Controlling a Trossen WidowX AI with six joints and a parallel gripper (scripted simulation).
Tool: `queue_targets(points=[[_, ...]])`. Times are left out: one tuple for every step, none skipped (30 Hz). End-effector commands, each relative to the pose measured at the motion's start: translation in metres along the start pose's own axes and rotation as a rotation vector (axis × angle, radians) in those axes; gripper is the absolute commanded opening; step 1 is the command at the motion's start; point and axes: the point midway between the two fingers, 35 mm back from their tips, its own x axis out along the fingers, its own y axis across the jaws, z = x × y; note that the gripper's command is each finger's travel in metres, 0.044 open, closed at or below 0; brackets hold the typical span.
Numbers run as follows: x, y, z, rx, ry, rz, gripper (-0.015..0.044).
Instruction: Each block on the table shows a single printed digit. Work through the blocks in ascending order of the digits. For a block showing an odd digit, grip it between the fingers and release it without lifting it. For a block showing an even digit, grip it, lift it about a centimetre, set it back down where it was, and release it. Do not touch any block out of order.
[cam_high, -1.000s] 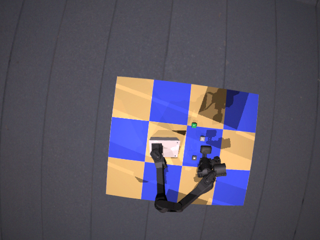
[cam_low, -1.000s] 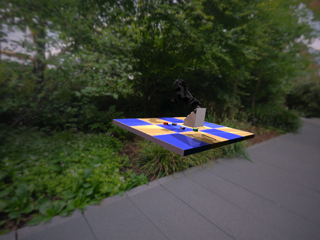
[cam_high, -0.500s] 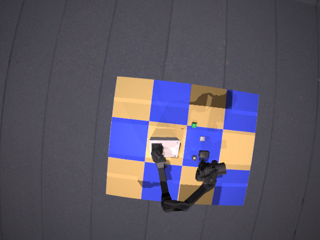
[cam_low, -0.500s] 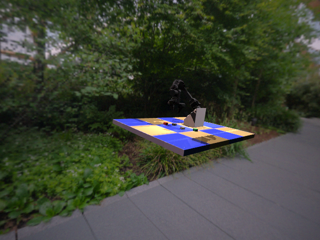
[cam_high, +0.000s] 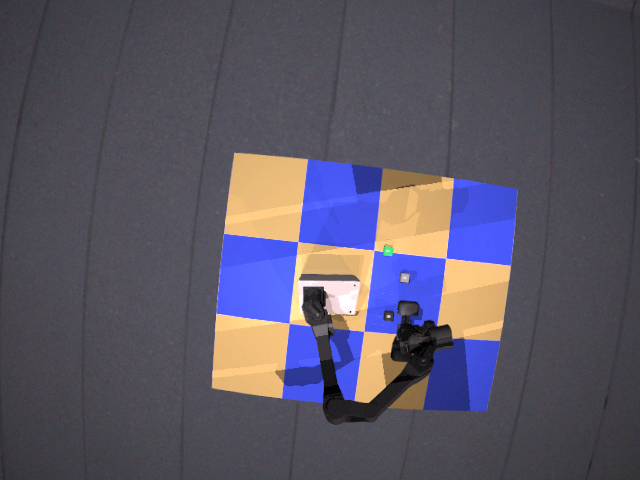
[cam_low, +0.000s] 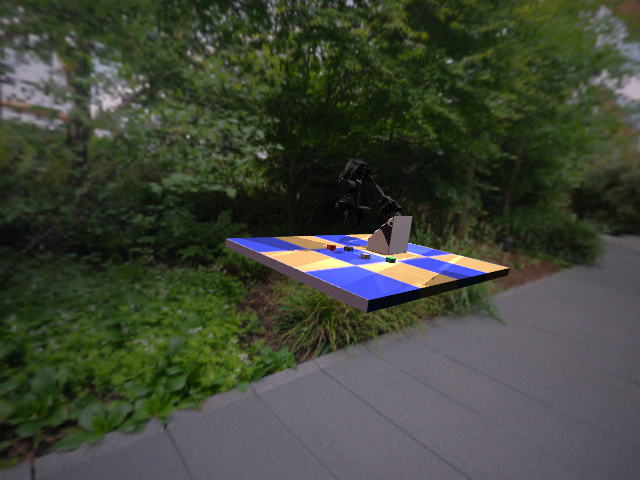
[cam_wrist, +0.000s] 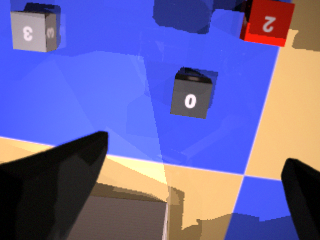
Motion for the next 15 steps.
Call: queue_targets(points=[[-0.001, 0.017, 0.009, 0.000, -0.002, 0.001, 0.0400], [-0.002, 0.029, 0.015, 0.000, -0.002, 0.004, 0.0400], [-0.002, 0.043, 0.020, 0.000, -0.002, 0.006, 0.0400], [-0.002, 0.056, 0.024, 0.000, -0.002, 0.007, 0.0400], [-0.003, 0.070, 0.028, 0.001, -0.003, 0.008, 0.0400], [-0.002, 0.085, 0.031, 0.001, -0.003, 0.008, 0.0400], [-0.002, 0.099, 0.034, 0.002, -0.003, 0.007, 0.0400], [-0.002, 0.114, 0.035, 0.002, -0.003, 0.006, 0.0400], [-0.001, 0.126, 0.036, 0.003, -0.003, 0.005, 0.0400], [-0.001, 0.134, 0.036, 0.003, -0.003, 0.004, 0.0400], [-0.001, 0.136, 0.037, 0.003, -0.003, 0.004, 0.0400], [-0.001, 0.136, 0.037, 0.003, -0.003, 0.004, 0.0400], [-0.001, 0.136, 0.037, 0.003, -0.003, 0.004, 0.0400], [-0.001, 0.136, 0.037, 0.003, -0.003, 0.004, 0.0400], [-0.001, 0.136, 0.037, 0.003, -0.003, 0.004, 0.0400]])
